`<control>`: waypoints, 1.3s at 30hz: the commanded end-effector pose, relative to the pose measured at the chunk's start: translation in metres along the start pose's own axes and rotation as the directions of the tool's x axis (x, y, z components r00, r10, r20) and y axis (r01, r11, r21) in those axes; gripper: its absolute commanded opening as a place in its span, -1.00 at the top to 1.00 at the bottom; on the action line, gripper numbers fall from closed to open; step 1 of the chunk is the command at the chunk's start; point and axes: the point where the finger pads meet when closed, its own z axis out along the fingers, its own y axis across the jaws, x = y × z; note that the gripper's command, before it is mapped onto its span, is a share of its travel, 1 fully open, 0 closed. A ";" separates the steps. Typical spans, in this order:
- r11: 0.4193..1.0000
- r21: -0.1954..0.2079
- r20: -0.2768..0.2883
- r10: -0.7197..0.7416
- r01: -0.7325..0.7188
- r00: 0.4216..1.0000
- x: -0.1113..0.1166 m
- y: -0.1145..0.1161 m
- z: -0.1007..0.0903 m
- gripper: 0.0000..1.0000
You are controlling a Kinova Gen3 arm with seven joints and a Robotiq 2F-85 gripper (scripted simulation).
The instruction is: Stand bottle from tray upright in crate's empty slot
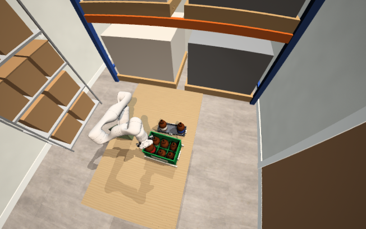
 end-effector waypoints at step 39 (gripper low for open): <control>1.000 0.001 0.000 0.000 0.000 1.000 0.000 0.000 0.034 1.00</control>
